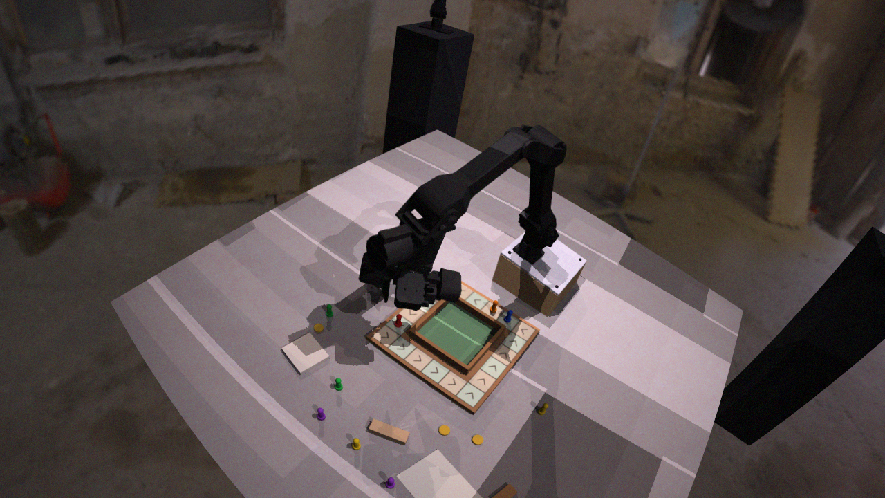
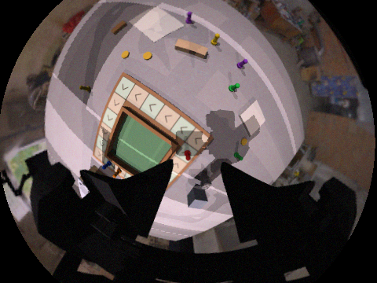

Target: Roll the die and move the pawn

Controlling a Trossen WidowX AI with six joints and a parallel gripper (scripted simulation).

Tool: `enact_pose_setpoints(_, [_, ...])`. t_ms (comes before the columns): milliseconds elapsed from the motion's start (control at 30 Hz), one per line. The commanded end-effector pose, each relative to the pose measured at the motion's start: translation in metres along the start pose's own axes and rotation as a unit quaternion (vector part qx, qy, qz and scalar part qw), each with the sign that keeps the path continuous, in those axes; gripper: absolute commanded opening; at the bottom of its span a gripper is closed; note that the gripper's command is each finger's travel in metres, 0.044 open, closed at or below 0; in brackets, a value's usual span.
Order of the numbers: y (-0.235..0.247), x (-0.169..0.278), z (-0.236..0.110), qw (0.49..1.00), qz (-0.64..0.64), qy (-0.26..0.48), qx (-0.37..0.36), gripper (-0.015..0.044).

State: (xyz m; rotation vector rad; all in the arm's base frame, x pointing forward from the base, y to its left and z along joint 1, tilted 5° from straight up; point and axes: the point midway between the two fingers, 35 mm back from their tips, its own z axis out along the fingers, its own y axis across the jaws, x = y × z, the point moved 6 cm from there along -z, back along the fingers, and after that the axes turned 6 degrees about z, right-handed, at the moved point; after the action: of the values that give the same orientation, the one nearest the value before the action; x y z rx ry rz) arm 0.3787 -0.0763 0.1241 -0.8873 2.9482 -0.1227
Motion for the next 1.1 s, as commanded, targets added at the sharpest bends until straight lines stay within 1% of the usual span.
enact_pose_setpoints(0, [-0.043,0.047,0.029,0.998,0.049,0.01,-0.027,0.0275])
enact_pose_setpoints(133, [-0.074,0.097,0.055,0.994,0.095,0.015,-0.05,0.0275])
enact_pose_setpoints(267, [-0.088,0.144,0.075,0.988,0.134,0.015,-0.069,0.0275])
enact_pose_setpoints(433, [-0.089,0.148,0.076,0.988,0.136,0.015,-0.07,0.0275])
enact_pose_setpoints(533, [-0.085,0.149,0.087,0.988,0.136,0.015,-0.07,0.0275])
enact_pose_setpoints(700, [-0.084,0.149,0.09,0.988,0.136,0.015,-0.07,0.0275])
enact_pose_setpoints(800, [-0.082,0.15,0.103,0.988,0.136,0.015,-0.071,0.0275])
enact_pose_setpoints(1067, [-0.081,0.15,0.109,0.988,0.136,0.015,-0.071,0.0275])
